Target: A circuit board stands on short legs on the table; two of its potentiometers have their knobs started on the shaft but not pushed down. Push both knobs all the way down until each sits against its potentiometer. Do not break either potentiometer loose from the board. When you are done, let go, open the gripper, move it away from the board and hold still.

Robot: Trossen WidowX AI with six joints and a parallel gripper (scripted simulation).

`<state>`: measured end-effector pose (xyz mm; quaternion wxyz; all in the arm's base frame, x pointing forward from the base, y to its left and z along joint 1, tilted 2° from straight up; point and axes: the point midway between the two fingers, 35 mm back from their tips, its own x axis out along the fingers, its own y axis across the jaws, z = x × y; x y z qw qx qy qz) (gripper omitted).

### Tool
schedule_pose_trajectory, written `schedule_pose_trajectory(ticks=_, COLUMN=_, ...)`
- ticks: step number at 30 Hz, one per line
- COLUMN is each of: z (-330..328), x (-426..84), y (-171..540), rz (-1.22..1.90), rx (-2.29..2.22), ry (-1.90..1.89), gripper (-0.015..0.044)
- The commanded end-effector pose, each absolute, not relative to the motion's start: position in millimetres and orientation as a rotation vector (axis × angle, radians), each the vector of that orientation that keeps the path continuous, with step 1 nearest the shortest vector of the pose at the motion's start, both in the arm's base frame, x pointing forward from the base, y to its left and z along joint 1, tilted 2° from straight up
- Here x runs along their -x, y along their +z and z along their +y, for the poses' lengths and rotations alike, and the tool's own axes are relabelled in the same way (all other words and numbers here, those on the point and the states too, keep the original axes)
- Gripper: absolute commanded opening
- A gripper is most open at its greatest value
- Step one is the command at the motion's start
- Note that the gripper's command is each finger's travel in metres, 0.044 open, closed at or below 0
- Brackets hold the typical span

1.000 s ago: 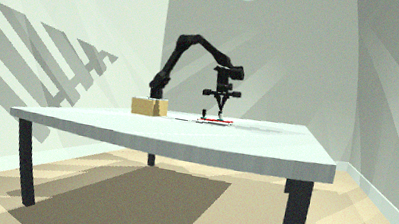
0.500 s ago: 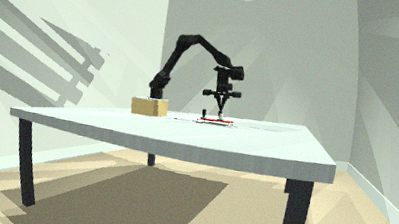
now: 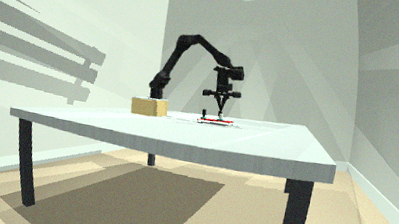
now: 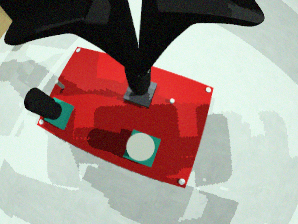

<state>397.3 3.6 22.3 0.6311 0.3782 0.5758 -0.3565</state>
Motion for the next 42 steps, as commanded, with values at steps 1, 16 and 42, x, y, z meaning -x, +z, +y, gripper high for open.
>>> schedule_pose_trajectory(ticks=1, z=2.7, x=-398.4, y=9.4, rz=1.329, rx=-0.858, ry=-0.825, gripper=0.0)
schedule_pose_trajectory(ticks=16, z=3.0, x=-397.9, y=22.7, rz=1.329, rx=-0.858, ry=-0.825, gripper=0.0)
schedule_pose_trajectory(ticks=42, z=0.0, x=-368.9, y=45.4, rz=1.336, rx=-0.858, ry=-0.828, gripper=0.0315)
